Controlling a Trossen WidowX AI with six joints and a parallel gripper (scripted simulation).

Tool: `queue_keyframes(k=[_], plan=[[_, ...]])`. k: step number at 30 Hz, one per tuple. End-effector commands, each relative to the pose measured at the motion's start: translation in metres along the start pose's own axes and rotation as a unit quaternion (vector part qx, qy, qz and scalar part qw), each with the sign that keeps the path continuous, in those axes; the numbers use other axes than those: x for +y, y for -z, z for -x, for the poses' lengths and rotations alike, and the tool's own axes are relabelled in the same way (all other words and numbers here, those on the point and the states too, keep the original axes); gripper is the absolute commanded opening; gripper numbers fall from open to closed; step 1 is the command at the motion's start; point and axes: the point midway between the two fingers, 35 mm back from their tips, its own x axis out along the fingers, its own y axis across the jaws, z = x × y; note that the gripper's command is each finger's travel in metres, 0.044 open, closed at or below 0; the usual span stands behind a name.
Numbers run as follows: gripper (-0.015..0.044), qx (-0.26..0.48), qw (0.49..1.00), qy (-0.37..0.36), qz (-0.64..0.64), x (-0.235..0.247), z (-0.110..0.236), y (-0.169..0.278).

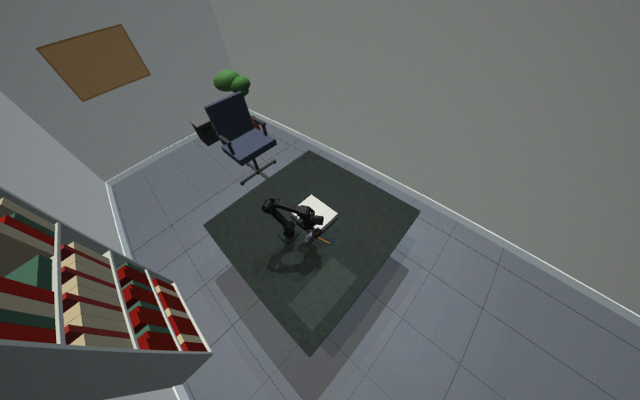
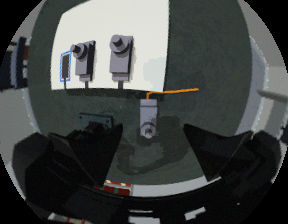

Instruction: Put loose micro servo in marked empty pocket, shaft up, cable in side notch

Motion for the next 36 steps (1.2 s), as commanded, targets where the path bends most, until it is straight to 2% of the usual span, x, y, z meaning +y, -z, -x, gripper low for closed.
queue_keyframes(k=[1, 9, 28, 36], plan=[[0.0440, -0.011, 1.000, -0.006, 0.001, 0.006, 0.003, -0.005], [0.0440, -0.011, 1.000, -0.006, 0.001, 0.006, -0.022, -0.005], [0.0440, -0.011, 1.000, -0.006, 0.001, 0.007, -0.043, -0.006], [0.0230, -0.011, 1.000, -0.006, 0.001, 0.007, -0.043, -0.006]])
